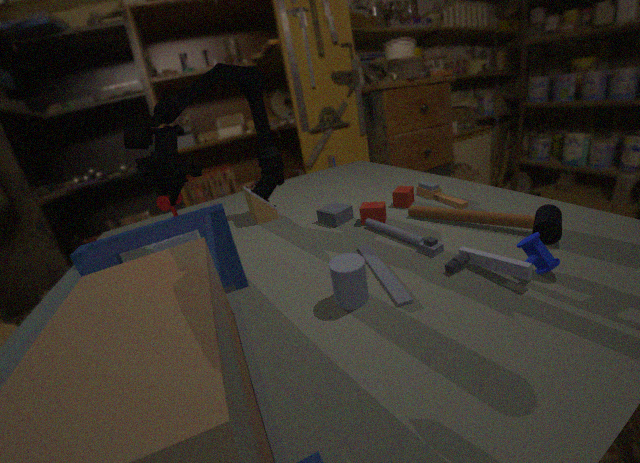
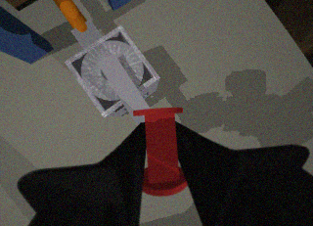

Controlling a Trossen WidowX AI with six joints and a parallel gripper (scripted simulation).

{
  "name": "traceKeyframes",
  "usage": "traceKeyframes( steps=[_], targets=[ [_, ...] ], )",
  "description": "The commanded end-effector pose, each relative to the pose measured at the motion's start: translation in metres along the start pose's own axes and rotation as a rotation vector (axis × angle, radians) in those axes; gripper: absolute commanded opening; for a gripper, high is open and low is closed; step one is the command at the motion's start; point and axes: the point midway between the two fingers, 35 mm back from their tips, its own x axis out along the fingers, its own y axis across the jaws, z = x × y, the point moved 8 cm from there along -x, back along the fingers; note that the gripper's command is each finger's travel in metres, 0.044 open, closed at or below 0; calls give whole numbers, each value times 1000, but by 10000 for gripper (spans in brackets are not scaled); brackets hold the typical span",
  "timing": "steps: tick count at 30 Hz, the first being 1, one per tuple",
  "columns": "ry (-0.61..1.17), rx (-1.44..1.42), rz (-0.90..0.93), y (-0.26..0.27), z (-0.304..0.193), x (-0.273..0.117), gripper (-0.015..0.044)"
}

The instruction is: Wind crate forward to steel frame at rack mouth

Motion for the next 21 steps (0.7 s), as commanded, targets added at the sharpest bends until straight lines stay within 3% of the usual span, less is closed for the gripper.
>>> traceKeyframes(
  steps=[1,21],
  targets=[
    [5,-17,-10,-8,6,6,0],
    [2,-19,-11,-37,38,20,0]
  ],
)
